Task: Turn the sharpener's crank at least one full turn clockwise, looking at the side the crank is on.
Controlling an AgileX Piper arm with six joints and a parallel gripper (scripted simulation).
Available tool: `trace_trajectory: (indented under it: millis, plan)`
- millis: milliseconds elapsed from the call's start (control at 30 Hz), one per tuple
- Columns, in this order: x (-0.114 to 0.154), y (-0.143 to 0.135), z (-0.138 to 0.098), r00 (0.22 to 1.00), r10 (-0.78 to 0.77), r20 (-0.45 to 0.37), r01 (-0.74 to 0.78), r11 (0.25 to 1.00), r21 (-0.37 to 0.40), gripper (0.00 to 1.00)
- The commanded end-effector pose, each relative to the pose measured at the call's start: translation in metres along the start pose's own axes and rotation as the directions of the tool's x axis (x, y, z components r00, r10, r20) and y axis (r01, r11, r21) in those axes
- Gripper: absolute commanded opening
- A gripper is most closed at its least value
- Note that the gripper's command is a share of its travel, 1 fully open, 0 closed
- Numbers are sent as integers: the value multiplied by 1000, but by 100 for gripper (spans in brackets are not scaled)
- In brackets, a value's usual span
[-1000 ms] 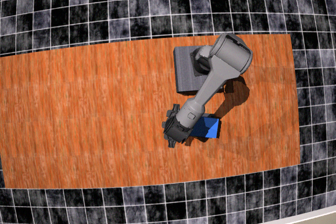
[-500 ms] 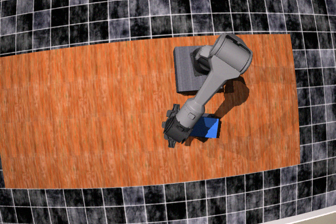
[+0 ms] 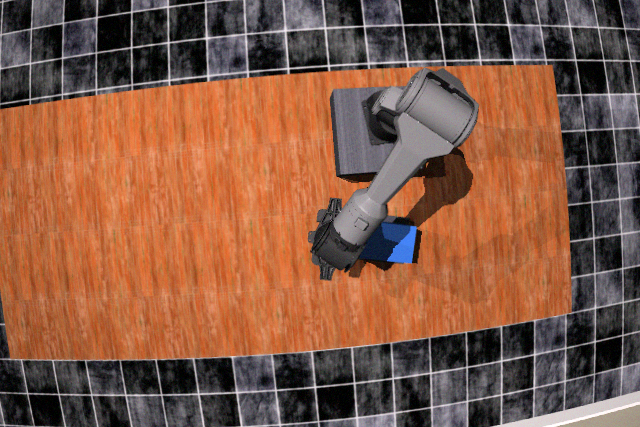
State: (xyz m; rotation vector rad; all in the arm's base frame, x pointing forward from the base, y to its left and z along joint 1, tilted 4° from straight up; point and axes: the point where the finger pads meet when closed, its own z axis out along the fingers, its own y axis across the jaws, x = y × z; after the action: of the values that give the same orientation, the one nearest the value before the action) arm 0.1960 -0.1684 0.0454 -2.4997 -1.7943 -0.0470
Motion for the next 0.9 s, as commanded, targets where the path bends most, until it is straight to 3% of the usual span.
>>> trace_trajectory:
  millis: [0,433,867]
  plan:
    - [0,0,3,1000,-1,-2,1,1000,2,69]
    - [0,0,18,1000,-1,-2,1,1000,2,69]
    - [0,1,17,1000,-1,0,1,1000,-2,69]
